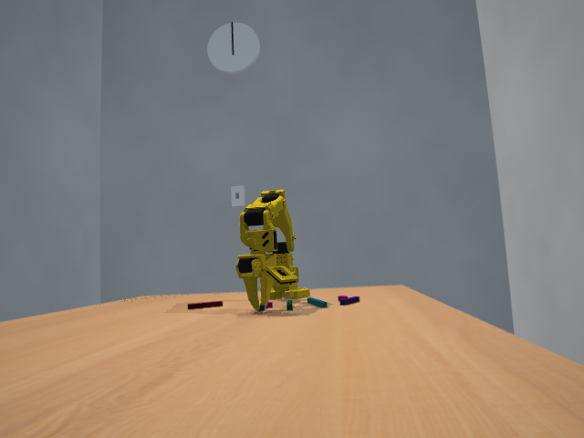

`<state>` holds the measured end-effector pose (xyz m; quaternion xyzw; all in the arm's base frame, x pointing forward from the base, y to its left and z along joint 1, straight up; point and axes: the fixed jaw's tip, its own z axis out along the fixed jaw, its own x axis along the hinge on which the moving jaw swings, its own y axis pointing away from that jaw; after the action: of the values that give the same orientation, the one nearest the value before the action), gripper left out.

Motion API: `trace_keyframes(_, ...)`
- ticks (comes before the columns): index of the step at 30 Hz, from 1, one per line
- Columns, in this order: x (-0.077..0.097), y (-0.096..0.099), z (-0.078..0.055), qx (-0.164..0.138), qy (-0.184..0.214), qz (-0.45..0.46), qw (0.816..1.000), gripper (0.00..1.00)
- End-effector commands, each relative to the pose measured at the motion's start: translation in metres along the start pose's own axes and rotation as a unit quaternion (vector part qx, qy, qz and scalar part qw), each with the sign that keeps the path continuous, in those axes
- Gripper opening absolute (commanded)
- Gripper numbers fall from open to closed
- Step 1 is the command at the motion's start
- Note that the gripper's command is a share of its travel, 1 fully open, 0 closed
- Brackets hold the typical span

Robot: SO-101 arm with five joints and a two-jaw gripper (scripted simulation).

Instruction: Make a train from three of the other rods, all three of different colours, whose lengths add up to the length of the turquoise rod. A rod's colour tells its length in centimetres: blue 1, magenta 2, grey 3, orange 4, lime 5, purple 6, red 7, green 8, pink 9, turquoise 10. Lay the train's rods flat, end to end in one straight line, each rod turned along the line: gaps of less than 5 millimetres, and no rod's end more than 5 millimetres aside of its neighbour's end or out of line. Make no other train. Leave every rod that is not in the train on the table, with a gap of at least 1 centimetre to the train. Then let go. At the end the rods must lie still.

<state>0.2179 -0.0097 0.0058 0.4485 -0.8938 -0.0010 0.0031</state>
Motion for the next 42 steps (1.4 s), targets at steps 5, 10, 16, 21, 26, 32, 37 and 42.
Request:
trace_keyframes(5,-0.0081,-0.0099,-0.0155,0.039,-0.026,0.000,0.999,0.01)
trace_keyframes(10,-0.0081,-0.0099,-0.0155,0.039,-0.026,0.000,0.999,0.00)
trace_keyframes(16,-0.0081,-0.0099,-0.0155,0.039,-0.026,0.000,0.999,0.00)
trace_keyframes(21,-0.0081,-0.0099,-0.0155,0.039,-0.026,0.000,0.999,0.00)
trace_keyframes(26,-0.0081,-0.0099,-0.0155,0.039,-0.026,0.000,0.999,0.00)
trace_keyframes(32,-0.0081,-0.0099,-0.0155,0.039,-0.026,0.000,0.999,0.00)
trace_keyframes(37,-0.0081,-0.0100,-0.0162,0.039,-0.026,0.000,0.999,0.00)
trace_keyframes(42,-0.0081,-0.0107,-0.0215,0.039,-0.026,0.000,0.999,0.00)
